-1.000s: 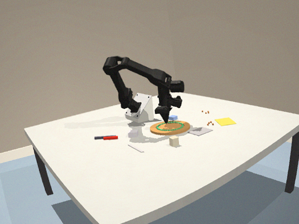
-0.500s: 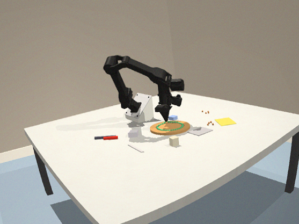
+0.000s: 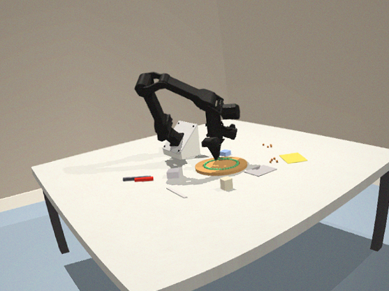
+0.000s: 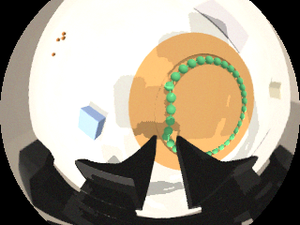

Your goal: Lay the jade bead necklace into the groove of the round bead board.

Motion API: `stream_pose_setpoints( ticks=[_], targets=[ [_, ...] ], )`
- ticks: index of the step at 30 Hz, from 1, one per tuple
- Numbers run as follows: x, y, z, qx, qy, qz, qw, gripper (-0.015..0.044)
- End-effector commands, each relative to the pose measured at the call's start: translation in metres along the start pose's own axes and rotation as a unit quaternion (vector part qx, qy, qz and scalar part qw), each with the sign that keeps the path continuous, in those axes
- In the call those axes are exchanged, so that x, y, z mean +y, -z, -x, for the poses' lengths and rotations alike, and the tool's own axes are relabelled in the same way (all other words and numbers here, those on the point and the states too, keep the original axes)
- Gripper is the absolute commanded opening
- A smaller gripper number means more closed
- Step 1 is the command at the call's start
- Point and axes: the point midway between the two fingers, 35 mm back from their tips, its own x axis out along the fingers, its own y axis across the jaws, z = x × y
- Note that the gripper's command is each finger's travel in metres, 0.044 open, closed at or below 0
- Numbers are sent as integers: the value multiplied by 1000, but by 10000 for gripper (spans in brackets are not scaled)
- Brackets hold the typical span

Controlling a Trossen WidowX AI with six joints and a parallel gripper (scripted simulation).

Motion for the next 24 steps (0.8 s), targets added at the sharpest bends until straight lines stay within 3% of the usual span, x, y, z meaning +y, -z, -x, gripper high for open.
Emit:
stream_pose_setpoints(
  ticks=[1, 10, 24],
  targets=[
    [0, 0, 0, 0, 0, 0, 1000, 210],
    [0, 1, 2, 2, 1, 3, 1000, 440],
    [0, 1, 5, 2, 0, 3, 1000, 440]
  ],
)
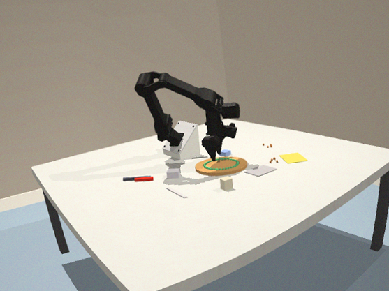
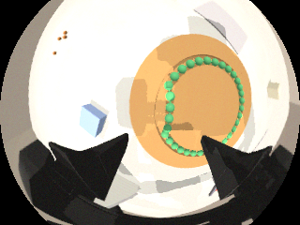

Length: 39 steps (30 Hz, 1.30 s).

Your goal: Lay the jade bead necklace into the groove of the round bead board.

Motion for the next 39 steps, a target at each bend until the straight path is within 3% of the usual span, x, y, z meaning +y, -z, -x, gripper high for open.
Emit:
stream_pose_setpoints(
  ticks=[1, 5, 12, 17, 39],
  targets=[
    [1, 0, 1, 0, -3, -2, 1000, 440],
    [1, 0, 1, 0, -3, -2, 1000, 440],
    [0, -12, 32, -1, -3, -48, 999, 256],
    [0, -12, 25, -1, -3, -50, 999, 125],
    [-1, -12, 1, -2, -3, -51, 999, 120]
  ],
)
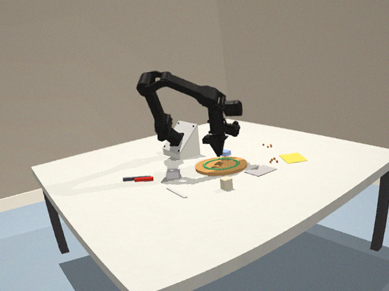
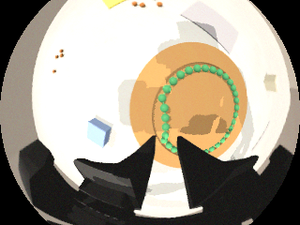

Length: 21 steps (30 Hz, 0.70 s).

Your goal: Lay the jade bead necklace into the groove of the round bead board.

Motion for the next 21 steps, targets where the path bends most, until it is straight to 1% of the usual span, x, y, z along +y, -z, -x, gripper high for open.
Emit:
stream_pose_setpoints(
  ticks=[1, 10, 14, 15, 21],
  targets=[
    [0, 1, -8, 5, 3, 5, 1000, 120],
    [1, 2, -15, 6, 3, 5, 1000, 120],
    [0, 2, -13, 4, 0, 1, 1000, 15],
    [0, 2, -13, 4, 0, 1, 1000, 0],
    [0, 2, -13, 4, 0, 1, 1000, 0]
  ],
)
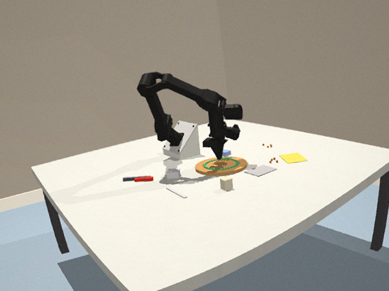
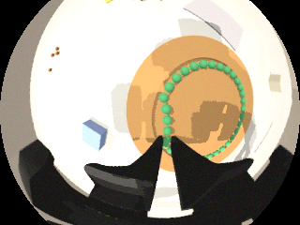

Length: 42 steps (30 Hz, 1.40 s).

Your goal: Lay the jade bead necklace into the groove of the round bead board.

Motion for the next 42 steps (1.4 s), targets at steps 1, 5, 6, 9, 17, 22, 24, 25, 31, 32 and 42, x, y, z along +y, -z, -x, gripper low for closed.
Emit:
stream_pose_setpoints(
  ticks=[1, 5, 6, 9, 17, 22, 24, 25, 31, 32, 42],
  targets=[
    [0, 0, 0, 0, 0, 0, 1000, 0],
    [0, 0, 0, 0, 0, 0, 1000, 0],
    [0, 0, 0, 0, 0, 0, 1000, 0],
    [0, 0, 0, 0, 0, 0, 1000, 0],
    [0, 0, 0, 0, 0, 0, 1000, 0],
    [0, 0, 0, 0, 0, 0, 1000, 0],
    [0, 0, 0, 0, 0, 0, 1000, 0],
    [0, 0, 0, 0, 0, 0, 1000, 0],
    [0, 0, 0, 0, 0, 0, 1000, 0],
    [0, 0, 0, 0, 0, 0, 1000, 0],
    [2, 0, 6, 2, 3, 4, 1000, 0]
  ],
)
